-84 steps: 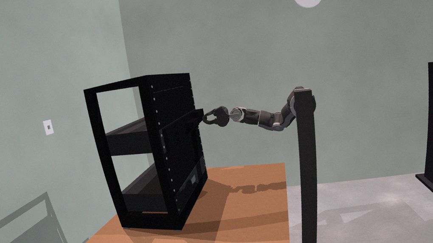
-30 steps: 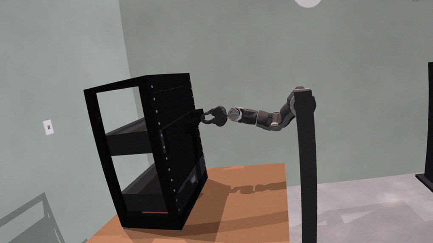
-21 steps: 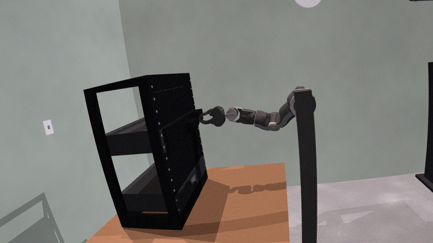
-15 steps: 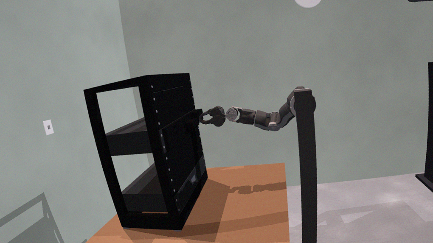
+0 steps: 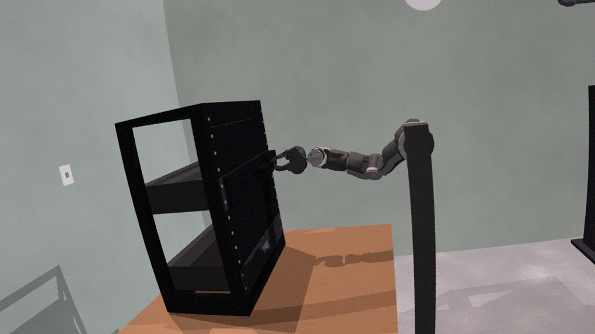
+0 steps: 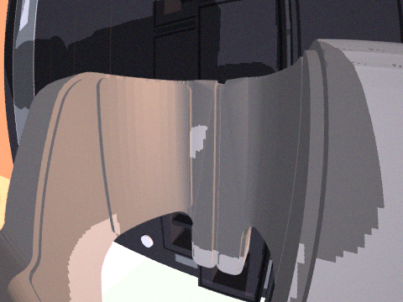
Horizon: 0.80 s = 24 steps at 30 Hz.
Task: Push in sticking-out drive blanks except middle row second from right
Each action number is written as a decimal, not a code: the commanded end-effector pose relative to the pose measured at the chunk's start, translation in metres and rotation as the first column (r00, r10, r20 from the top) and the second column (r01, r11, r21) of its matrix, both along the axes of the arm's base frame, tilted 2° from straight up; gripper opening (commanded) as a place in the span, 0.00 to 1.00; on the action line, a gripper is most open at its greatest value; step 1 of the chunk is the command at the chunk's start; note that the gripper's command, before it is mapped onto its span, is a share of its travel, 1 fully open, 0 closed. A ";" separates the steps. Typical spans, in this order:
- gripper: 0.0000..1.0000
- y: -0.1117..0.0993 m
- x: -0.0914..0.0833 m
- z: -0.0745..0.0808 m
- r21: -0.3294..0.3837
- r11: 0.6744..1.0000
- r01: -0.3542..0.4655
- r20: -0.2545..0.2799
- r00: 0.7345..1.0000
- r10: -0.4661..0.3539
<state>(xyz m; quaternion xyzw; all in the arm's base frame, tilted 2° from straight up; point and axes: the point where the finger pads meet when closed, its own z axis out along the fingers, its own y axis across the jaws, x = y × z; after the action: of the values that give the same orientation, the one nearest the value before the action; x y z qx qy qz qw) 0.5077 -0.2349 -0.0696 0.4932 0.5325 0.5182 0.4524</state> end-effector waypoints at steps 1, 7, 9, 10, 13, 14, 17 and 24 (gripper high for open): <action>0.00 0.003 0.001 0.004 0.001 1.000 -0.007 0.015 1.000 0.007; 0.00 0.004 0.002 0.004 0.002 1.000 -0.007 0.013 1.000 0.007; 0.00 0.004 0.004 0.005 0.002 1.000 -0.007 0.013 1.000 0.007; 0.00 0.004 0.004 0.005 0.002 1.000 -0.007 0.013 1.000 0.007; 0.00 0.004 0.004 0.006 0.001 1.000 -0.007 0.015 1.000 0.007; 0.00 0.004 0.004 0.006 0.001 1.000 -0.007 0.015 1.000 0.007; 0.00 0.004 0.004 0.006 0.001 1.000 -0.007 0.015 1.000 0.007; 0.00 0.005 0.005 0.005 0.002 1.000 -0.007 0.013 1.000 0.007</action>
<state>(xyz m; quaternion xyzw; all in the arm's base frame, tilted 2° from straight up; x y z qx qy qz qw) 0.5116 -0.2344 -0.0697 0.4949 0.5323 0.5174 0.4518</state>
